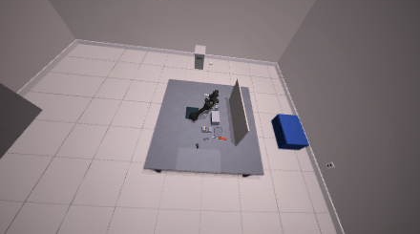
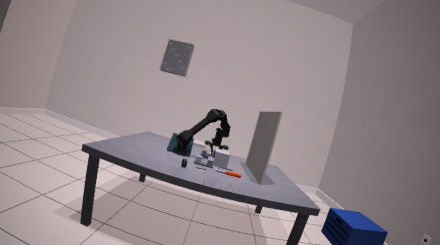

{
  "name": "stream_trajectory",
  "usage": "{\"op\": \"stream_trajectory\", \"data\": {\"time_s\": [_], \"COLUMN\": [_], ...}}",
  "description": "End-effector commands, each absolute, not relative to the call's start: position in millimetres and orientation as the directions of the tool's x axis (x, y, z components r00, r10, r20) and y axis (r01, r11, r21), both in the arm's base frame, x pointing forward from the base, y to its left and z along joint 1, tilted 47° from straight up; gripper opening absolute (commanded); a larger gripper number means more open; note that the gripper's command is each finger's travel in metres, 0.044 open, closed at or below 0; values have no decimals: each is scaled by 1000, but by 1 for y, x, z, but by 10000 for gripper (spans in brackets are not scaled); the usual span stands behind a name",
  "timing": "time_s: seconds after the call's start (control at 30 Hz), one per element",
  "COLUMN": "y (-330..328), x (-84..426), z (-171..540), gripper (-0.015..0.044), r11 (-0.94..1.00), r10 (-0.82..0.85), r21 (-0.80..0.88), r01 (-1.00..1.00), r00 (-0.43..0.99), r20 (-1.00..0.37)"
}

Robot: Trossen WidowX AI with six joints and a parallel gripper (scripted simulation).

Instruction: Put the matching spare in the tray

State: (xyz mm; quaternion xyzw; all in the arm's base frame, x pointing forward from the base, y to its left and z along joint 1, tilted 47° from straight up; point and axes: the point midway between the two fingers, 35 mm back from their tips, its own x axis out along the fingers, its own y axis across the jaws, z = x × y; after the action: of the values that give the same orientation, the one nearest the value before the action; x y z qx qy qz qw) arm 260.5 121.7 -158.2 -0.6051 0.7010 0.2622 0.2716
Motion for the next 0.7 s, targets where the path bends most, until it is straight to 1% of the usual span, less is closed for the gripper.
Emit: {"op": "stream_trajectory", "data": {"time_s": [0.0, 0.47, 0.67], "y": [122, 175, 177], "x": [261, 270, 271], "z": [-158, -106, -105], "gripper": [0, 0, 0], "r11": [130, 125, 117], "r10": [-706, -706, -706], "r21": [39, 42, 41], "r01": [-991, -991, -992], "r00": [-120, -119, -112], "r20": [-698, -698, -700]}}
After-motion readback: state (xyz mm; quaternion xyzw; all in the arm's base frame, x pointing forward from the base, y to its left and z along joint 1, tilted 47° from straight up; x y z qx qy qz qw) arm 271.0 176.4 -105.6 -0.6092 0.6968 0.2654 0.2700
